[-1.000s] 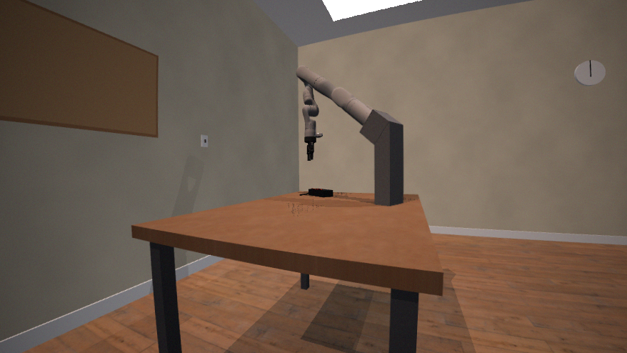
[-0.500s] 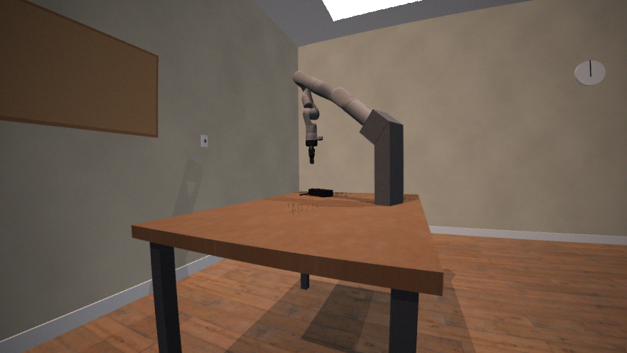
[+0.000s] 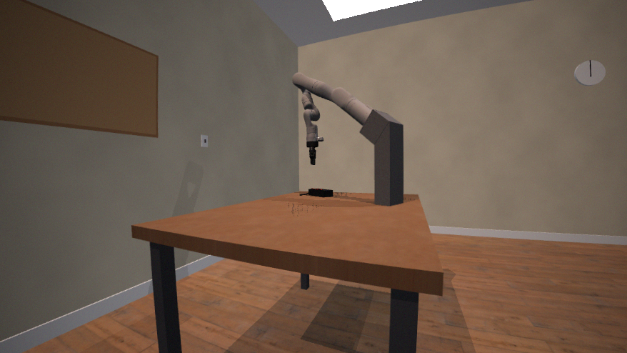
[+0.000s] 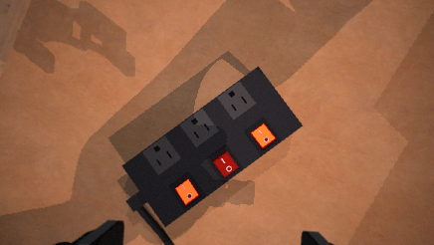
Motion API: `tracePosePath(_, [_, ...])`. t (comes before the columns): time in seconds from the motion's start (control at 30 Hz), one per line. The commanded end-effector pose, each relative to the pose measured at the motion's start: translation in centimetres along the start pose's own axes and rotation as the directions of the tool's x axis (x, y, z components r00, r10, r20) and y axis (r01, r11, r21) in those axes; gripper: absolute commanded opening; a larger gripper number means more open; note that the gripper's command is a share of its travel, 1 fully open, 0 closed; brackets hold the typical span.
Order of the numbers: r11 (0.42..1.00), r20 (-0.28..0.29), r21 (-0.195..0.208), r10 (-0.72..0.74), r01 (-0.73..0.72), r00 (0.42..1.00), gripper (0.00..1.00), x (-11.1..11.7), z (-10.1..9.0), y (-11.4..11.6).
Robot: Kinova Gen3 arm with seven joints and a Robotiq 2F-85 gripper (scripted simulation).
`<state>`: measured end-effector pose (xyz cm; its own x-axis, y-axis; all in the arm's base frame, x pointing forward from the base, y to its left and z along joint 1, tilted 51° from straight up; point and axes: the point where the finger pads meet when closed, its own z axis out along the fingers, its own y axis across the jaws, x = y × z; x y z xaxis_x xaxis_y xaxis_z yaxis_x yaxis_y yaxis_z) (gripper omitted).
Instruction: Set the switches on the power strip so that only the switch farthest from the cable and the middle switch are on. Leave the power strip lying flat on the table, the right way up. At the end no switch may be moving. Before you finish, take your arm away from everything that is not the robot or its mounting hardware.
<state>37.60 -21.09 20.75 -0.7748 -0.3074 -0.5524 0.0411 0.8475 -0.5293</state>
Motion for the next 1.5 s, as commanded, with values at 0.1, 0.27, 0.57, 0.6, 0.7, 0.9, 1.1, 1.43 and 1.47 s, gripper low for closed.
tracePosePath(0.1, [0.999, 0.002, 0.006, 0.038, -0.038, 0.999, 1.0, 0.4, 0.3, -0.1])
tracePosePath(0.27, [0.999, 0.002, 0.006, 0.036, -0.036, 0.999, 1.0, 0.4, 0.3, -0.1])
tracePosePath(0.57, [0.998, 0.002, 0.006, 0.067, -0.067, 0.998, 1.0, 0.5, 0.6, -0.1])
tracePosePath(0.6, [0.998, 0.002, 0.006, 0.067, -0.067, 0.998, 1.0, 0.5, 0.6, -0.1])
tracePosePath(0.7, [0.995, 0.002, 0.006, 0.098, -0.098, 0.995, 1.0, 0.7, 0.9, -0.1])
tracePosePath(0.9, [0.992, 0.003, 0.006, 0.127, -0.127, 0.992, 1.0, 0.8, 1.2, -0.1])
tracePosePath(1.1, [0.992, 0.003, 0.006, 0.127, -0.127, 0.992, 1.0, 0.8, 1.2, -0.1])
tracePosePath(1.43, [0.983, 0.004, 0.006, 0.182, -0.182, 0.983, 1.0, 1.0, 1.6, -0.1])
tracePosePath(1.47, [0.983, 0.004, 0.006, 0.182, -0.182, 0.983, 1.0, 1.0, 1.6, -0.1])
